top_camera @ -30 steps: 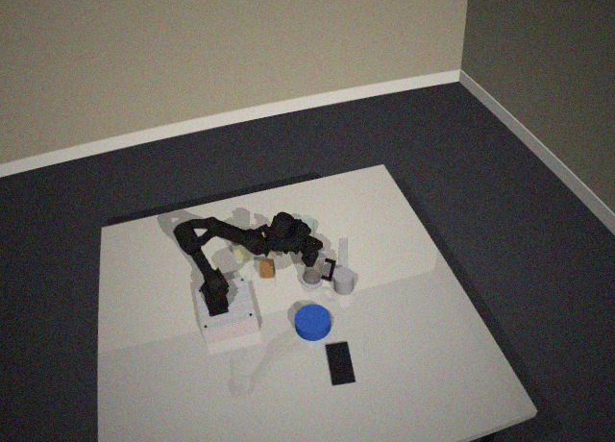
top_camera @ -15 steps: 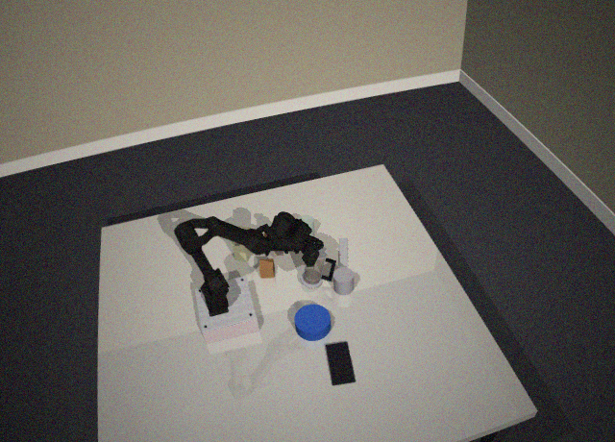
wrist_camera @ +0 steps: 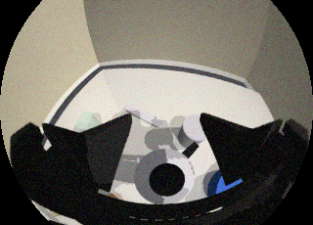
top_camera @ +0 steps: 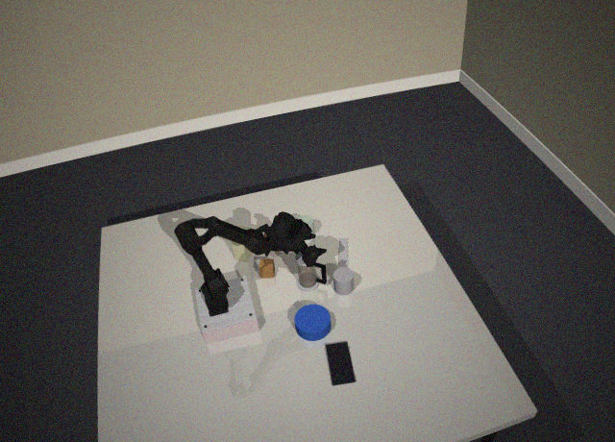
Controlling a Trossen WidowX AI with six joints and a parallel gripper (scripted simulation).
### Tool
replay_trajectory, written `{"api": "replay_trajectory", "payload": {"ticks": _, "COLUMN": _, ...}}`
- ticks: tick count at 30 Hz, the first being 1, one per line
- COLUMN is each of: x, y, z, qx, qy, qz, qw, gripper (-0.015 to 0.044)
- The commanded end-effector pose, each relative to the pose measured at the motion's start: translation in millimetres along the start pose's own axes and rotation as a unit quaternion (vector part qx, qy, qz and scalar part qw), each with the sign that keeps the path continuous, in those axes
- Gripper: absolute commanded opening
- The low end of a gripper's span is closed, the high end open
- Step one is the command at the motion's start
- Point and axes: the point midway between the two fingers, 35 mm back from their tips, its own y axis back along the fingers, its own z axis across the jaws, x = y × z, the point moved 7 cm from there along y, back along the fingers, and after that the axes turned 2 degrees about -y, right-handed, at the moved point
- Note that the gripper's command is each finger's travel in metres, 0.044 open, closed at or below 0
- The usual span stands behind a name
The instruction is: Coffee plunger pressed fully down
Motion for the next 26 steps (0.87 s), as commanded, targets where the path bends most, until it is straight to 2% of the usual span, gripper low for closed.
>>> {"api": "replay_trajectory", "payload": {"ticks": 1, "x": 0, "y": 0, "z": 0, "qx": 0.0, "qy": 0.0, "qz": 0.001, "qw": 1.0, "gripper": 0.044}}
{"api": "replay_trajectory", "payload": {"ticks": 9, "x": -10, "y": 13, "z": 1, "qx": 0.001, "qy": 0.004, "qz": 0.001, "qw": 1.0, "gripper": 0.044}}
{"api": "replay_trajectory", "payload": {"ticks": 17, "x": -43, "y": 83, "z": 3, "qx": -0.002, "qy": 0.003, "qz": 0.01, "qw": 1.0, "gripper": 0.044}}
{"api": "replay_trajectory", "payload": {"ticks": 26, "x": -41, "y": 83, "z": 3, "qx": -0.002, "qy": 0.003, "qz": 0.01, "qw": 1.0, "gripper": 0.044}}
